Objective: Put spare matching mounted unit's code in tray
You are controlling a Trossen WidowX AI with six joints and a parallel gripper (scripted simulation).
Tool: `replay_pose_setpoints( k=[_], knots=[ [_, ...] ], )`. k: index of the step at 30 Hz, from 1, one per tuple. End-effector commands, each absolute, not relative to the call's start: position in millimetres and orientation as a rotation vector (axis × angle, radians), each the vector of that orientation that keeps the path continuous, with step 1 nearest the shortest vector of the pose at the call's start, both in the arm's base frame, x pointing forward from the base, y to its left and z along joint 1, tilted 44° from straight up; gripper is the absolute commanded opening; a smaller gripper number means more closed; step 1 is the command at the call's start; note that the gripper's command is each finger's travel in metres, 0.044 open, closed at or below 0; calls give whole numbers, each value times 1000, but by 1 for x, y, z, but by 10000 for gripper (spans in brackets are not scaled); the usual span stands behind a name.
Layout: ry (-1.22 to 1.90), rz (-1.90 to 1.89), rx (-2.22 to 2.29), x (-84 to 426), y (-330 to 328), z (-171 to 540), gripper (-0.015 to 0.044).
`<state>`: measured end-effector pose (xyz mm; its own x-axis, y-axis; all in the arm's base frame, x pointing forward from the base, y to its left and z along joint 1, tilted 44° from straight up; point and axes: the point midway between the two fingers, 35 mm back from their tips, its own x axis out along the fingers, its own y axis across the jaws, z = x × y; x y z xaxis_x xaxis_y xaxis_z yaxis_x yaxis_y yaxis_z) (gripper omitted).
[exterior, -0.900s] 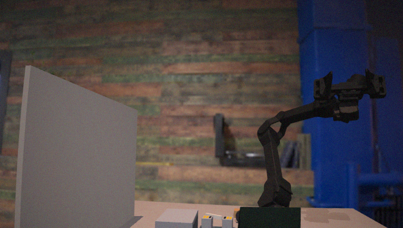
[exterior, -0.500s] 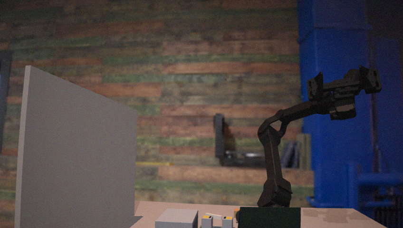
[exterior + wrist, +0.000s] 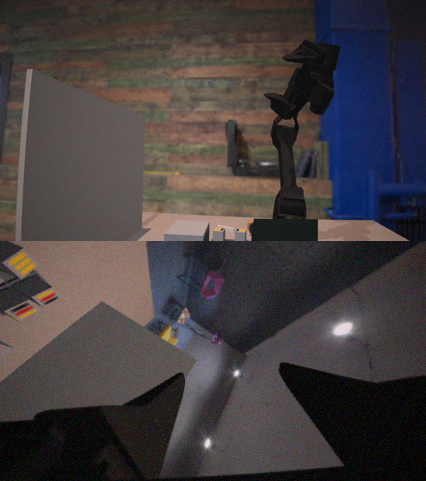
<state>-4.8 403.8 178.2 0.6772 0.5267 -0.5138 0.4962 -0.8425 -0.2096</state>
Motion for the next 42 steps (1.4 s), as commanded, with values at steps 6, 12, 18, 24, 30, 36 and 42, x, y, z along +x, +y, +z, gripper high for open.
replay_pose_setpoints(
  k=[6,12,18,24,30,36,42],
  knots=[
    [-143,949,-2517,105,390,155,440],
    [423,802,-2136,193,352,135,440],
    [781,594,-1797,254,307,120,440],
    [1079,287,-1424,302,250,108,440],
    [1273,-49,-1076,334,191,98,440],
    [1388,-419,-737,354,129,92,440],
    [1404,-508,-661,357,115,90,440]
  ],
)
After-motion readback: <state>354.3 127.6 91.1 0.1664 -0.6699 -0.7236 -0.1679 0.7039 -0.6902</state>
